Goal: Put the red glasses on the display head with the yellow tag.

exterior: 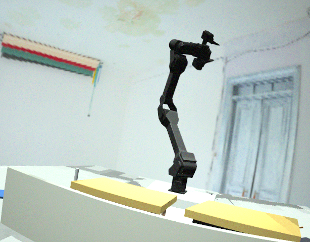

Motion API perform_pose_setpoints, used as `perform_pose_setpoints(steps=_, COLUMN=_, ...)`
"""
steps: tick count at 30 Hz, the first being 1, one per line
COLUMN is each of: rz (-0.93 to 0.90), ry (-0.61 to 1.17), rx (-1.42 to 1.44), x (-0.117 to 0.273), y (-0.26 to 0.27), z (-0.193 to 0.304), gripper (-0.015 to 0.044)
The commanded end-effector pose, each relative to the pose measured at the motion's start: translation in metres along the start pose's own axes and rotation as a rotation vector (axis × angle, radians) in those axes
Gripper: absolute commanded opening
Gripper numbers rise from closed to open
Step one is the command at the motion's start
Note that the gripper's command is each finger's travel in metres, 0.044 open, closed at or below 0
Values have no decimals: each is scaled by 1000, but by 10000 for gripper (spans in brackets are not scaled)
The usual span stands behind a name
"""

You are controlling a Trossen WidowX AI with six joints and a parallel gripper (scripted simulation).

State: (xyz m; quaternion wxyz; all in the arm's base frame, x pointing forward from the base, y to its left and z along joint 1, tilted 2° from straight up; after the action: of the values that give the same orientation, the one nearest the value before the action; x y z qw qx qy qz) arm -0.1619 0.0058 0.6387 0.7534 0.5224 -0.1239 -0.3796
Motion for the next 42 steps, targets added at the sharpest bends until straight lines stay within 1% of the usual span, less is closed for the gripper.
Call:
perform_pose_setpoints(steps=1, rz=0, ry=0, rx=0, x=0, y=0, z=0, gripper=426)
perform_pose_setpoints(steps=2, rz=0, ry=0, rx=0, x=0, y=0, z=0, gripper=440)
perform_pose_setpoints(steps=8, rz=0, ry=0, rx=0, x=0, y=0, z=0, gripper=440)
perform_pose_setpoints(steps=11, rz=-39, ry=-28, rx=-112, x=-3, y=10, z=-15, gripper=361)
perform_pose_setpoints(steps=17, rz=-290, ry=-126, rx=-682, x=-5, y=55, z=-97, gripper=204)
perform_pose_setpoints(steps=19, rz=-376, ry=-143, rx=-833, x=-1, y=64, z=-122, gripper=200)
perform_pose_setpoints(steps=22, rz=-439, ry=-150, rx=-946, x=4, y=70, z=-140, gripper=200)
perform_pose_setpoints(steps=24, rz=-512, ry=-150, rx=-1081, x=10, y=78, z=-161, gripper=200)
perform_pose_setpoints(steps=30, rz=-837, ry=-87, rx=-1585, x=46, y=97, z=-241, gripper=200)
perform_pose_setpoints(steps=34, rz=-1067, ry=12, rx=-1865, x=76, y=102, z=-287, gripper=200)
perform_pose_setpoints(steps=37, rz=-1249, ry=121, rx=-2051, x=102, y=101, z=-319, gripper=200)
perform_pose_setpoints(steps=42, rz=-1589, ry=412, rx=-2286, x=154, y=94, z=-365, gripper=200)
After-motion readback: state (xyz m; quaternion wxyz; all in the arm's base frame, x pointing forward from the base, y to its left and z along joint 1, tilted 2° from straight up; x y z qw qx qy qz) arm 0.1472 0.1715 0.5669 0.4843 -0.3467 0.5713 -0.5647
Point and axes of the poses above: the point midway between the two fingers, 35 mm back from their tips, its own x axis back along the fingers, its own y axis across the jaws, z = x × y, the point moved 2 cm from there along x, back along the fingers, and after that the axes turned 13 degrees about x, right-handed, at the moved point
